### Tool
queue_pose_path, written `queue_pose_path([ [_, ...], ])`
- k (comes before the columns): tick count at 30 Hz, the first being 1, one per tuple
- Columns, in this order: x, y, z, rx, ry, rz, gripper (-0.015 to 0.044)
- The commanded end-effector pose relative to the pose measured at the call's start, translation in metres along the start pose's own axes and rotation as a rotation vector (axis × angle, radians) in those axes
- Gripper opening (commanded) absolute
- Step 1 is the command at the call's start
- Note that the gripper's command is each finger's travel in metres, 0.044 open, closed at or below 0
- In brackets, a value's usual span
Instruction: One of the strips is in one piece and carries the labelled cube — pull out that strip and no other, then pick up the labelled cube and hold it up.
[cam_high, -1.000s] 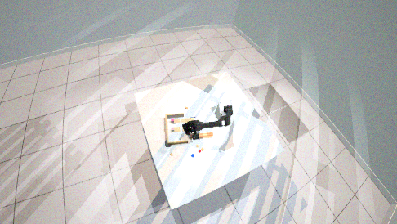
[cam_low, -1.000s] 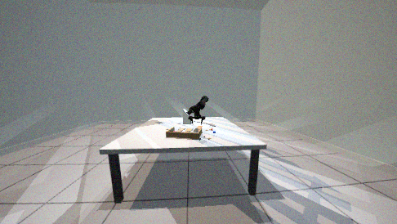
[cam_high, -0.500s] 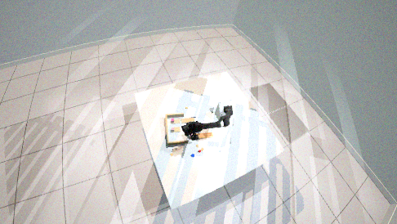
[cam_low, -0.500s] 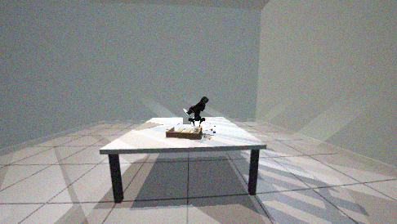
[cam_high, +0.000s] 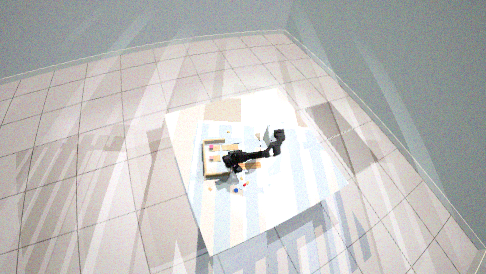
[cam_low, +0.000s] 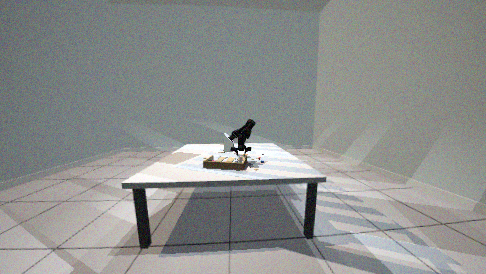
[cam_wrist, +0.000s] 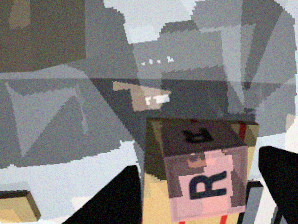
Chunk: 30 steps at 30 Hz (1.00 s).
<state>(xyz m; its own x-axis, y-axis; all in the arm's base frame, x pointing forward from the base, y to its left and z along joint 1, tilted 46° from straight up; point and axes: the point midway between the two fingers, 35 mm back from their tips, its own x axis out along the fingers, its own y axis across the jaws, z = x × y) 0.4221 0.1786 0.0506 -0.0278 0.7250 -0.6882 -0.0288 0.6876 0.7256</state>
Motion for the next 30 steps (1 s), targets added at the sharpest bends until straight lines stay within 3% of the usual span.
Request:
queue_pose_path([
  [1,0.01,-0.001,-0.002,0.005,0.008,-0.002,0.025],
  [10,0.014,-0.001,-0.003,0.005,0.008,-0.001,0.025],
  [14,0.012,0.0,-0.002,0.001,0.005,0.002,0.0145],
  [22,0.012,0.0,-0.002,0.001,0.005,0.002,0.0092],
  [26,0.01,-0.001,-0.004,0.002,0.005,0.001,0.0],
  [30,-0.002,-0.006,-0.016,0.003,0.006,-0.001,0.0],
])
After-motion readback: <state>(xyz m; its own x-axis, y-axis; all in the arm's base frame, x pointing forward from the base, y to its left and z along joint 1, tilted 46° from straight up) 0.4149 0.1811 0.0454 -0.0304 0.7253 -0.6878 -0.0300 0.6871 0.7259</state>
